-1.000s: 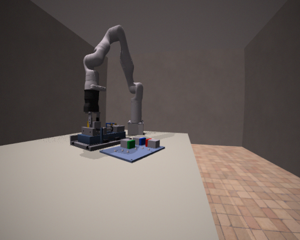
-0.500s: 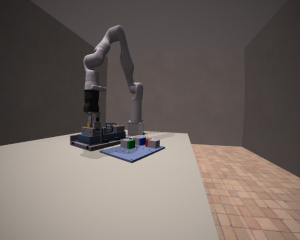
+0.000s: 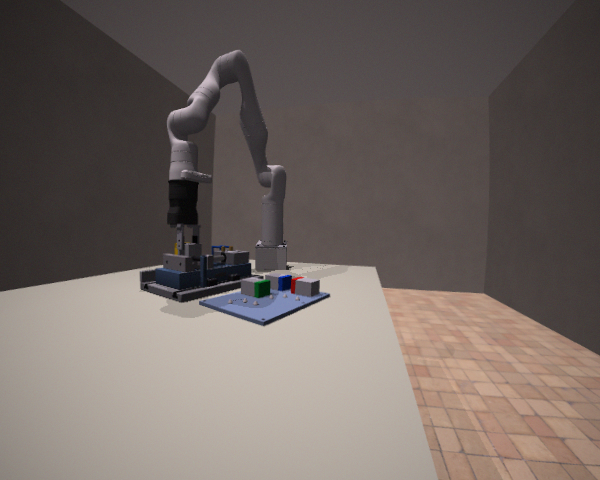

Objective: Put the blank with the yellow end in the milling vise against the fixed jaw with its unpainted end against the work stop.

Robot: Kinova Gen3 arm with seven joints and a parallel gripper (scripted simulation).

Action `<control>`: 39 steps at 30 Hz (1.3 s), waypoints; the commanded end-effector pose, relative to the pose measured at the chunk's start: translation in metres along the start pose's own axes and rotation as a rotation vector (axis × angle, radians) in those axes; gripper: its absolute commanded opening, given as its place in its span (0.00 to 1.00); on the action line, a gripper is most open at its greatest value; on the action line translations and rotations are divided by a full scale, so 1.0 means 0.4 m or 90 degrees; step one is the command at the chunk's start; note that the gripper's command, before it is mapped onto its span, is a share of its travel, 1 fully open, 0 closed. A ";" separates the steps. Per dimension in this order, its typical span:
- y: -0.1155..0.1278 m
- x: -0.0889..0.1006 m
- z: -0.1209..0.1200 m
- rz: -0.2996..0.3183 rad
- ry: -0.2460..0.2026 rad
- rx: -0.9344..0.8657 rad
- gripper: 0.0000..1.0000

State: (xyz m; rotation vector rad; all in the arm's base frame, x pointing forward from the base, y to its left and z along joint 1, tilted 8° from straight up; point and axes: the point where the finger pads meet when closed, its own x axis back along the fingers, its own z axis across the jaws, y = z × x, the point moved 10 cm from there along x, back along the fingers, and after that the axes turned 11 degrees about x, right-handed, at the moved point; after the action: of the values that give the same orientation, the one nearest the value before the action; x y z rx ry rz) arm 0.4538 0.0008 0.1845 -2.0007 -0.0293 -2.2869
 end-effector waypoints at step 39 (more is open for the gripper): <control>0.001 -0.010 0.005 -0.001 0.002 -0.005 0.00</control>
State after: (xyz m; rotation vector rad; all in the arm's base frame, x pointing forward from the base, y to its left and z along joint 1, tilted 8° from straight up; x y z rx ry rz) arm 0.4542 0.0011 0.1816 -2.0030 -0.0289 -2.2845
